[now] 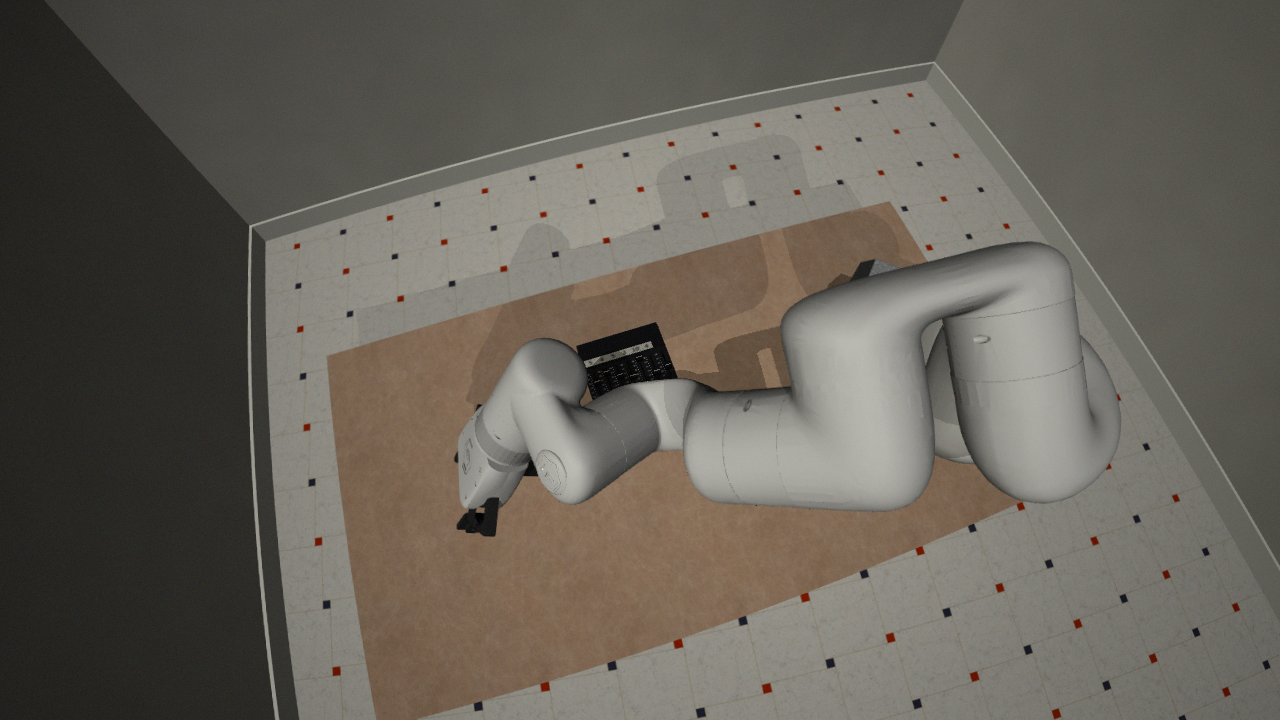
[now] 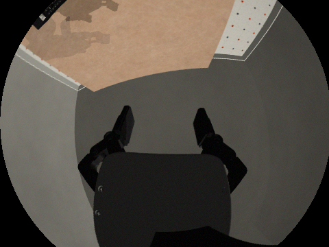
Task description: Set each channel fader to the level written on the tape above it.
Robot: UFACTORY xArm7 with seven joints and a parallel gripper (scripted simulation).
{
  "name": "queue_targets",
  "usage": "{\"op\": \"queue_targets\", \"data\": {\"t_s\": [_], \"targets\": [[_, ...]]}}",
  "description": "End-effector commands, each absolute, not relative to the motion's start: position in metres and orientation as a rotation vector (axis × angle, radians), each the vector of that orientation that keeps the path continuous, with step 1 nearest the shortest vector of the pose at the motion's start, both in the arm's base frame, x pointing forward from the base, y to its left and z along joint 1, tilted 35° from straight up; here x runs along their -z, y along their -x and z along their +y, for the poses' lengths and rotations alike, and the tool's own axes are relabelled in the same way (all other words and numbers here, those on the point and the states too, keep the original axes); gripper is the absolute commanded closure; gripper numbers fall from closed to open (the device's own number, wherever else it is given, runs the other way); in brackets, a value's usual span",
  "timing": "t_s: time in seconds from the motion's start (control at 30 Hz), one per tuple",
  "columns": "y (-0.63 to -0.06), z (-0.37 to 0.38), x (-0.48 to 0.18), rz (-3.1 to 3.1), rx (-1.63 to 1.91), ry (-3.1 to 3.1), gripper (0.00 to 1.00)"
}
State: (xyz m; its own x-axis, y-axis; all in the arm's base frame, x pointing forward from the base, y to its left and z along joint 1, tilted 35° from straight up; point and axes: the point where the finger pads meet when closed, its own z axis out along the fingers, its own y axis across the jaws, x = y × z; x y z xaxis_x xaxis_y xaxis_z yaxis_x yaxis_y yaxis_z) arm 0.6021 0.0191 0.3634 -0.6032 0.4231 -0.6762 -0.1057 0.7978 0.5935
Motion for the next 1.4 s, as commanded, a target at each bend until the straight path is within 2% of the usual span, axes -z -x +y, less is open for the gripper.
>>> {"op": "queue_targets", "data": {"t_s": [0.0,0.03,0.43,0.47,0.83,0.87,1.27,1.3,1.37], "targets": [[-0.603,0.016,-0.364,2.095,-0.751,-0.235,0.00],[-0.592,-0.011,-0.314,2.185,-0.694,-0.194,0.00],[-0.592,-0.011,-0.314,2.185,-0.694,-0.194,0.00],[-0.576,-0.035,-0.268,2.269,-0.653,-0.154,0.00],[-0.576,-0.035,-0.268,2.269,-0.653,-0.154,0.00],[-0.558,-0.054,-0.227,2.345,-0.626,-0.114,0.00],[-0.558,-0.054,-0.227,2.345,-0.626,-0.114,0.00],[-0.538,-0.069,-0.192,2.414,-0.609,-0.076,0.00],[-0.538,-0.069,-0.192,2.414,-0.609,-0.076,0.00]]}}
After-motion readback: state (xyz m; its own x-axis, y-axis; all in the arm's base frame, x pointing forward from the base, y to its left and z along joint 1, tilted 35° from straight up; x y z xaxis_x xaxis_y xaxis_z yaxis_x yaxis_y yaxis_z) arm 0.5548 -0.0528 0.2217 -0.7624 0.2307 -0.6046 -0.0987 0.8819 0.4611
